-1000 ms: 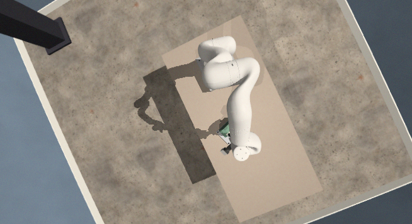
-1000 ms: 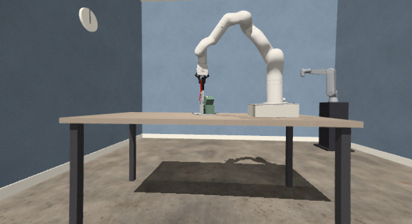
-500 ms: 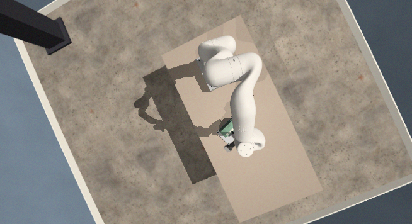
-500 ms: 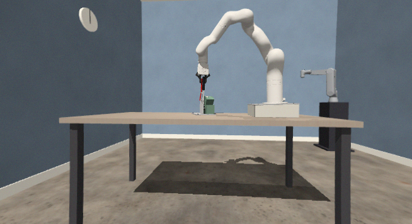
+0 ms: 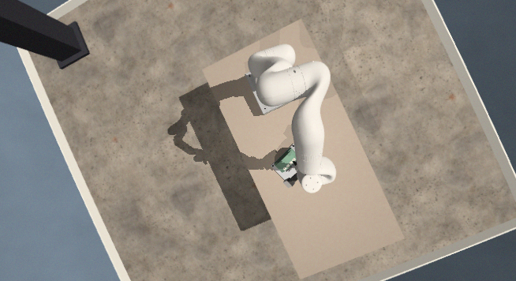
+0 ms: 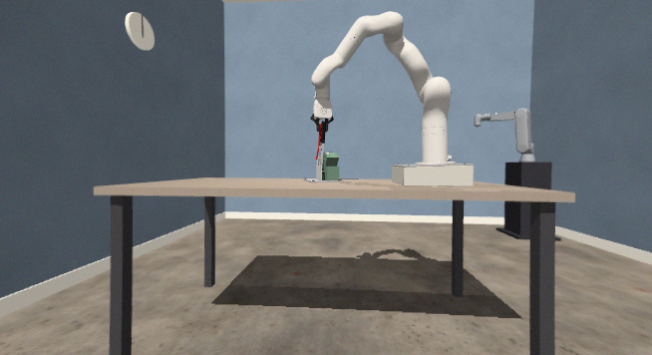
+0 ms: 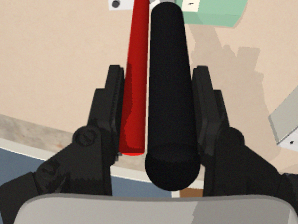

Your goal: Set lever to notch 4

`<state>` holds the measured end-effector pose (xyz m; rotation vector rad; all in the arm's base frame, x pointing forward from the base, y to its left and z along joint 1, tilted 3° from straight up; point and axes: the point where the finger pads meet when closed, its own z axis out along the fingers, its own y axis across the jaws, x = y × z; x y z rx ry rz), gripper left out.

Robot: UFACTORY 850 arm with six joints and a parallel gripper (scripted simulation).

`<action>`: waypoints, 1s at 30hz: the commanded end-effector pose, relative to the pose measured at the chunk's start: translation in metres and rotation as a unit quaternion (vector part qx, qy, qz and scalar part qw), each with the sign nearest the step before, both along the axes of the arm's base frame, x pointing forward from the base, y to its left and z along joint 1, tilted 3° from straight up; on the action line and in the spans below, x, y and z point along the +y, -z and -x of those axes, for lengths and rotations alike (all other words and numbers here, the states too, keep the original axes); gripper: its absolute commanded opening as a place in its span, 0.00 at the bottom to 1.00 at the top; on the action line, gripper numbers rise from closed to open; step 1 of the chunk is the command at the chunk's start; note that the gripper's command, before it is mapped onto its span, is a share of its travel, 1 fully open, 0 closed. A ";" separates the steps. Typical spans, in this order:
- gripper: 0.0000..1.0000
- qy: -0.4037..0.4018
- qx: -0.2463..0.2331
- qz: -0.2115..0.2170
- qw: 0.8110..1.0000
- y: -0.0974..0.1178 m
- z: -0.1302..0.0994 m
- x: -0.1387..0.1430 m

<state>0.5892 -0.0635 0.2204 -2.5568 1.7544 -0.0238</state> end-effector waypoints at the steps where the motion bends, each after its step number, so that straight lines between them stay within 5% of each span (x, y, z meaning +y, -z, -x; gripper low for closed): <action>1: 0.00 0.000 -0.001 0.000 1.000 -0.001 0.001 0.004; 30: 0.00 0.000 -0.001 0.000 1.000 0.000 0.002 0.008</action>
